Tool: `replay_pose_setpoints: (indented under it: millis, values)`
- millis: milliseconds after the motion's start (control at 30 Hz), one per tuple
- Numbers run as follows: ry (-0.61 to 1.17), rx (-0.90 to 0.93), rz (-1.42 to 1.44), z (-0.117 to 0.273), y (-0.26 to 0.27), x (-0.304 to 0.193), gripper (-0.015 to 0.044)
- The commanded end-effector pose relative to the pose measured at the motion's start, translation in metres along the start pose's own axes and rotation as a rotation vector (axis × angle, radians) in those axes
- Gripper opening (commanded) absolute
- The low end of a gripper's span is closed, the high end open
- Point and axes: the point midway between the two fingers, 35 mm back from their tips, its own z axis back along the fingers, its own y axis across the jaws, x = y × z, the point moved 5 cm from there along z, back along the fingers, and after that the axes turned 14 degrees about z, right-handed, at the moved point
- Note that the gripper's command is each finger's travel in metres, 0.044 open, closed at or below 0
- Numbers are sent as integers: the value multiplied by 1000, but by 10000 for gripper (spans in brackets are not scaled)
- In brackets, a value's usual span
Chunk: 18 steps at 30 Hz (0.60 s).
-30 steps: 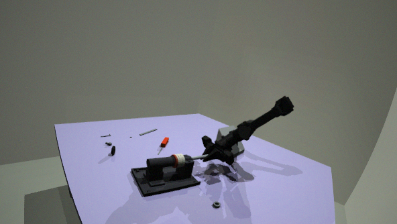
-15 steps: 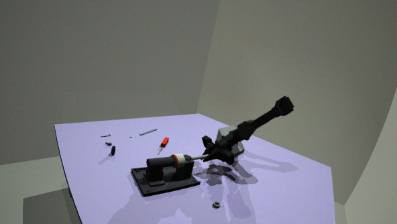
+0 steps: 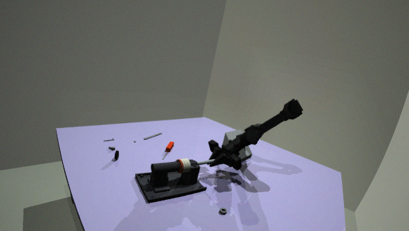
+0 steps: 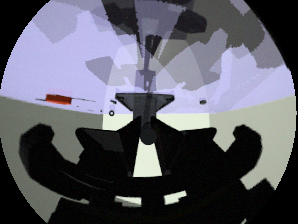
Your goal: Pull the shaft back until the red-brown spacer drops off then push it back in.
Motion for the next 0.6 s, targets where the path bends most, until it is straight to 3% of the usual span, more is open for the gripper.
replay_pose_setpoints:
  millis: [0,567]
  values:
    - [-1,-4,-3,1,-1,0,0]
    - [-1,-4,-3,2,-1,1,0]
